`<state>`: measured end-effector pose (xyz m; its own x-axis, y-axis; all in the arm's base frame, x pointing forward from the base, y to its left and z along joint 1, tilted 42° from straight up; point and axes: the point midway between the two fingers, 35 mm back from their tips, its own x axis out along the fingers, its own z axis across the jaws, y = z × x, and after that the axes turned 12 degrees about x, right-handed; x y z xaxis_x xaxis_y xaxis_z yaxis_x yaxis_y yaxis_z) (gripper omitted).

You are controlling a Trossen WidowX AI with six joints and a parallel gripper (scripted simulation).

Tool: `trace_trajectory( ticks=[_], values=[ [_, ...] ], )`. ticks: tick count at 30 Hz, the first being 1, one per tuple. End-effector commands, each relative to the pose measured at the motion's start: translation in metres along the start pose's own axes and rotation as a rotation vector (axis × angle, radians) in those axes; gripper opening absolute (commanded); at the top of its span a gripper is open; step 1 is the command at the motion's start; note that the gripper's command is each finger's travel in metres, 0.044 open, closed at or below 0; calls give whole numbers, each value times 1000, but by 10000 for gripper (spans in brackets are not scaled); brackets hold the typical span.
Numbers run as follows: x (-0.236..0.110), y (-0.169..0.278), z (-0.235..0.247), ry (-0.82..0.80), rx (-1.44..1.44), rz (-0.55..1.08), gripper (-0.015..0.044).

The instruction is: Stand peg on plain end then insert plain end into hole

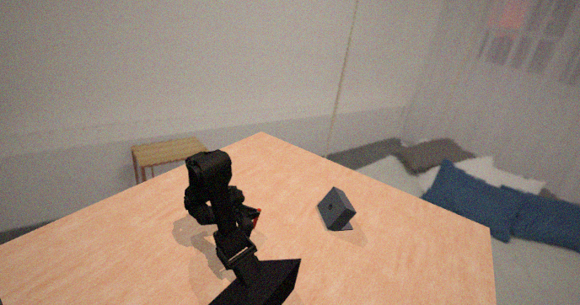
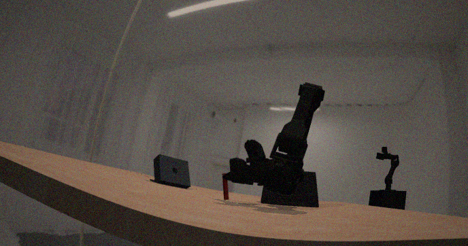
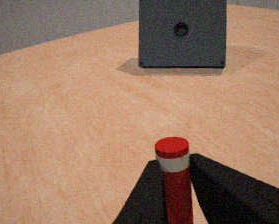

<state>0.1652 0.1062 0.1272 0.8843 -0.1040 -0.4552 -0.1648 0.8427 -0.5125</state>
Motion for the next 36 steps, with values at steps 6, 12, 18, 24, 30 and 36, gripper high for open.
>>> trace_trajectory(
  ticks=[6, 12, 18, 24, 30, 36],
  values=[
    [0, 2, 0, 0, -2, 0, 49],
    [-2, 3, -1, -1, -4, -4, 49],
    [-3, 4, -2, -4, -4, -9, 49],
    [-4, 4, -3, -9, -4, -18, 49],
    [-5, 5, -3, -13, -3, -27, 49],
    [-6, 5, -4, -18, -2, -36, 49]
  ],
)
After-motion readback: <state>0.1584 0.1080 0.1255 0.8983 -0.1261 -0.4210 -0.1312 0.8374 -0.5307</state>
